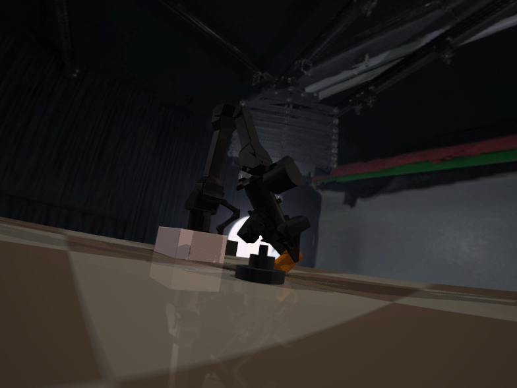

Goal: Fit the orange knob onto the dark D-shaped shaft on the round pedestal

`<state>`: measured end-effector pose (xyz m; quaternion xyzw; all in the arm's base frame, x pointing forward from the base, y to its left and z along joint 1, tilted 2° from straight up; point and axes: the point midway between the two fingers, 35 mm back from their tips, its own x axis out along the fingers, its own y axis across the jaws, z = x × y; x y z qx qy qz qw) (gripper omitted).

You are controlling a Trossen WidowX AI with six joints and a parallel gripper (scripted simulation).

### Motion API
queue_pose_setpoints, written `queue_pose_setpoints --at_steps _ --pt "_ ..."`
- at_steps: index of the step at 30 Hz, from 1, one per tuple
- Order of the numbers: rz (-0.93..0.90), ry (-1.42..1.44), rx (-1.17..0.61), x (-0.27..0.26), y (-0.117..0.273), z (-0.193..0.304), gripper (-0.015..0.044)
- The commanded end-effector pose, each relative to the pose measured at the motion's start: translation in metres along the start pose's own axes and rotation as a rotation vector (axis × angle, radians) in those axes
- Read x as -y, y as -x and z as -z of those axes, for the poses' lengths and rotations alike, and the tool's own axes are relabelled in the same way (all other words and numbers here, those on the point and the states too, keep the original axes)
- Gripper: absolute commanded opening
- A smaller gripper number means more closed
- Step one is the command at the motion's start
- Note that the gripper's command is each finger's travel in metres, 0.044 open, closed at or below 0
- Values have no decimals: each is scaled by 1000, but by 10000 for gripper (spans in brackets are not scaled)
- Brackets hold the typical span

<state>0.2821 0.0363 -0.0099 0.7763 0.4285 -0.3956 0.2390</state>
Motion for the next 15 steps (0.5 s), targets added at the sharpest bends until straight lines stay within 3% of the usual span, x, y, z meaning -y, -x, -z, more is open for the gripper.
queue_pose_setpoints --at_steps 1,15 --pt "-1 3 -76 0 3 -5 180" --pt "1 2 -317 1 9 -20 180"
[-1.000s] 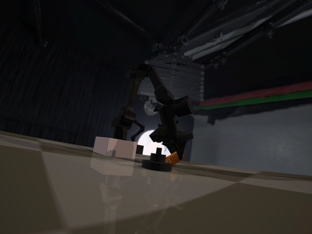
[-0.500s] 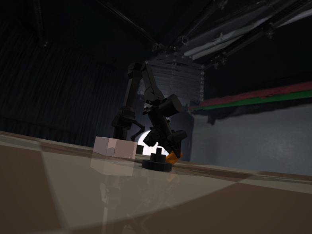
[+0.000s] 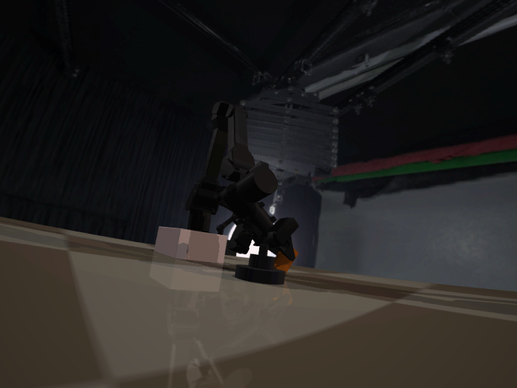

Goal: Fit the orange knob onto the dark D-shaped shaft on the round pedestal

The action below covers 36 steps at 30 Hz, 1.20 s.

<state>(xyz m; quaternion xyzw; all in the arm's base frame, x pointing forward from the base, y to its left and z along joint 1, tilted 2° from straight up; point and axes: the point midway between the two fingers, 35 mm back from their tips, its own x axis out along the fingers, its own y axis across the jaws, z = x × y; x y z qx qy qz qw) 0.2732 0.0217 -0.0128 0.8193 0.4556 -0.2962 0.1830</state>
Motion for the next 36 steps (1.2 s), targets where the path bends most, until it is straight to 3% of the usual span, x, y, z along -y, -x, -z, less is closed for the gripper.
queue_pose_setpoints --at_steps 1,7,10,34,36 --pt "-1 3 -84 1 3 -5 180" --pt "-1 3 -36 0 4 -4 180" --pt "1 0 -58 0 2 -3 259" --pt "1 0 -58 0 2 -3 260" --pt "1 0 -58 0 2 -3 312"
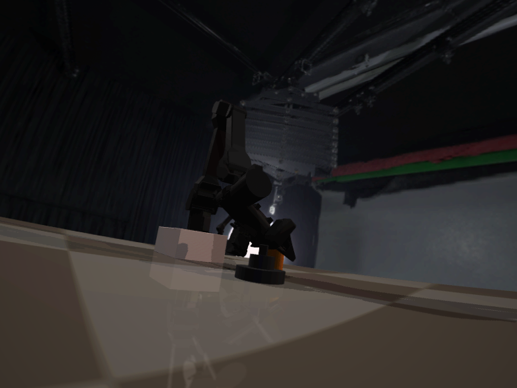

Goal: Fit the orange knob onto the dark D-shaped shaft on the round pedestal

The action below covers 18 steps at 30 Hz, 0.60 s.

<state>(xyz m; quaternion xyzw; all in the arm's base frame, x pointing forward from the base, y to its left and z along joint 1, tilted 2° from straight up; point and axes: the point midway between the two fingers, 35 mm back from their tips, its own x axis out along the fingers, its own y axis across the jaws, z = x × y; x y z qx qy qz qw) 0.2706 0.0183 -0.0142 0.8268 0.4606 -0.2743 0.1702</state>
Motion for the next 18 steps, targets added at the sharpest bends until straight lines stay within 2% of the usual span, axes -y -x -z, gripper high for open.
queue_pose_setpoints --at_steps 1,5,14,18 --pt "0 1 -4 0 0 0 339" --pt "0 1 -4 0 0 0 440" --pt "0 1 -4 0 1 2 440" --pt "0 1 -2 -4 22 33 440"
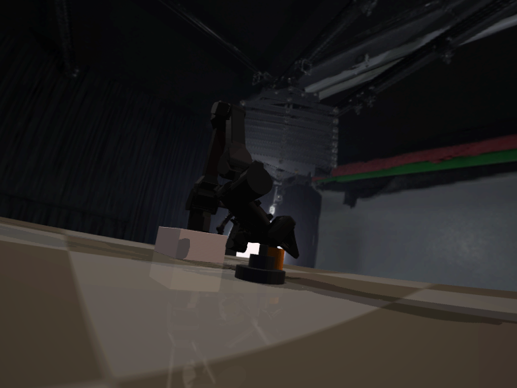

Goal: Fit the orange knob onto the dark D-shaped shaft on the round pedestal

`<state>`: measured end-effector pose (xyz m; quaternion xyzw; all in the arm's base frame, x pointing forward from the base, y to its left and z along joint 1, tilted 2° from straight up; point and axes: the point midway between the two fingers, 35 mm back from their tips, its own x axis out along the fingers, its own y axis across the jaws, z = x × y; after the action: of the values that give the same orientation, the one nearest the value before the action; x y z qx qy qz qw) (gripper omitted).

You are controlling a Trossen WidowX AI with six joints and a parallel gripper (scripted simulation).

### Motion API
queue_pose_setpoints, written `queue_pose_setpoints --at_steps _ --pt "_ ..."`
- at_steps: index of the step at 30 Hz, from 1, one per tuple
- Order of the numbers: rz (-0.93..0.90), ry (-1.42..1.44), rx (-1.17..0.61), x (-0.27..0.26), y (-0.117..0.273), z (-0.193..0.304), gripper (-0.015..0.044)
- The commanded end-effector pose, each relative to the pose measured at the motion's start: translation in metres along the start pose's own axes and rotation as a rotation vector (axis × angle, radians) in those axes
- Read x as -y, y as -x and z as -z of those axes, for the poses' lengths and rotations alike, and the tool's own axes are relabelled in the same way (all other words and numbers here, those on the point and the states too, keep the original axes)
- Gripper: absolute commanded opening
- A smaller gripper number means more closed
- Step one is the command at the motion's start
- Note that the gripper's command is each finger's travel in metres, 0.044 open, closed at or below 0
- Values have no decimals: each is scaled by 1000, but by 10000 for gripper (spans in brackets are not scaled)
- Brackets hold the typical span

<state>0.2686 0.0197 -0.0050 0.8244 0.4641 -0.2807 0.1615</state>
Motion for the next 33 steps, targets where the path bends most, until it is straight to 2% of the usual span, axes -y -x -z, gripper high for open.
queue_pose_setpoints --at_steps 1,4,11,13,16,20,22,33 --pt "-15 19 -5 -5 24 35 440" --pt "-15 18 -3 -1 41 57 440" --pt "-12 14 11 -1 41 58 440" --pt "15 -14 130 -1 37 57 440" --pt "46 -49 420 0 34 56 440" --pt "11 -17 802 1 48 66 440" --pt "-21 12 916 2 56 73 440" --pt "-25 16 930 2 57 74 440"
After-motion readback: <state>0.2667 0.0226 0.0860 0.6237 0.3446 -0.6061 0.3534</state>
